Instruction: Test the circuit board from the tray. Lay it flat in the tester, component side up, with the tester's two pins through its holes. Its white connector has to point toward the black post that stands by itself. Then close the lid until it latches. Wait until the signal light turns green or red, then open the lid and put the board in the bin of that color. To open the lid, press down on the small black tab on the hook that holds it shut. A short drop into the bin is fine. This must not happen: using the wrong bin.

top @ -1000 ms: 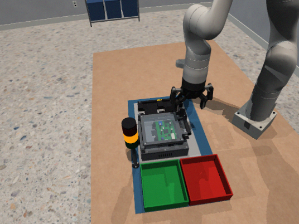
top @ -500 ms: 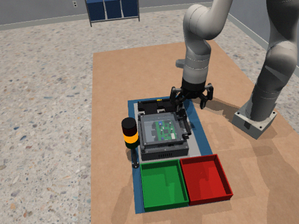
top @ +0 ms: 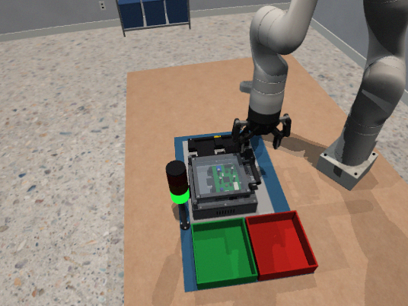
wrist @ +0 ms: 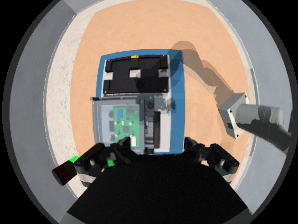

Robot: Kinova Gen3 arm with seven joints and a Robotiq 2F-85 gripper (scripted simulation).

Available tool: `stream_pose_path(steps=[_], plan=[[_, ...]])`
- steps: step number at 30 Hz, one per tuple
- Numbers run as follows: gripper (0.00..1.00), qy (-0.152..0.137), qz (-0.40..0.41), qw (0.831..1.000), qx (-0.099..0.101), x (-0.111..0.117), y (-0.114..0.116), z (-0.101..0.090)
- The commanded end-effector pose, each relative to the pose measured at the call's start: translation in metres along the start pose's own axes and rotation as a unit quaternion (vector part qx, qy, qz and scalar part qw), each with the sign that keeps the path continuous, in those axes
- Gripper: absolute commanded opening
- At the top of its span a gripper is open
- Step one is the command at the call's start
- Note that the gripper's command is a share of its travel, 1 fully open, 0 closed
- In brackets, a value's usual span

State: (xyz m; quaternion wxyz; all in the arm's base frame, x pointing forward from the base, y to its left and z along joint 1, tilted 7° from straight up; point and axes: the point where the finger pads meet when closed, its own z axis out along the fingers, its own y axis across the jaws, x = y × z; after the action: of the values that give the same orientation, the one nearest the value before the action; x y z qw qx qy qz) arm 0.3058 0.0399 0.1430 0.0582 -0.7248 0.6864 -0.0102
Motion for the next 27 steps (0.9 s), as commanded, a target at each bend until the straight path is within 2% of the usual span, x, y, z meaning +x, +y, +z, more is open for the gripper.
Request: stream_pose_path(steps=[1, 4, 5, 27], plan=[[1.0, 0.0, 0.0, 1.0, 0.001, 0.0, -0.0003, -0.0003], [1.0, 0.0, 0.0, 1.0, 0.001, 0.0, -0.0003, -0.0003], [0.0, 0.0, 0.0, 1.0, 0.001, 0.0, -0.0003, -0.0003], [0.0, 0.0, 0.0, 1.0, 0.001, 0.0, -0.0003, -0.0003]])
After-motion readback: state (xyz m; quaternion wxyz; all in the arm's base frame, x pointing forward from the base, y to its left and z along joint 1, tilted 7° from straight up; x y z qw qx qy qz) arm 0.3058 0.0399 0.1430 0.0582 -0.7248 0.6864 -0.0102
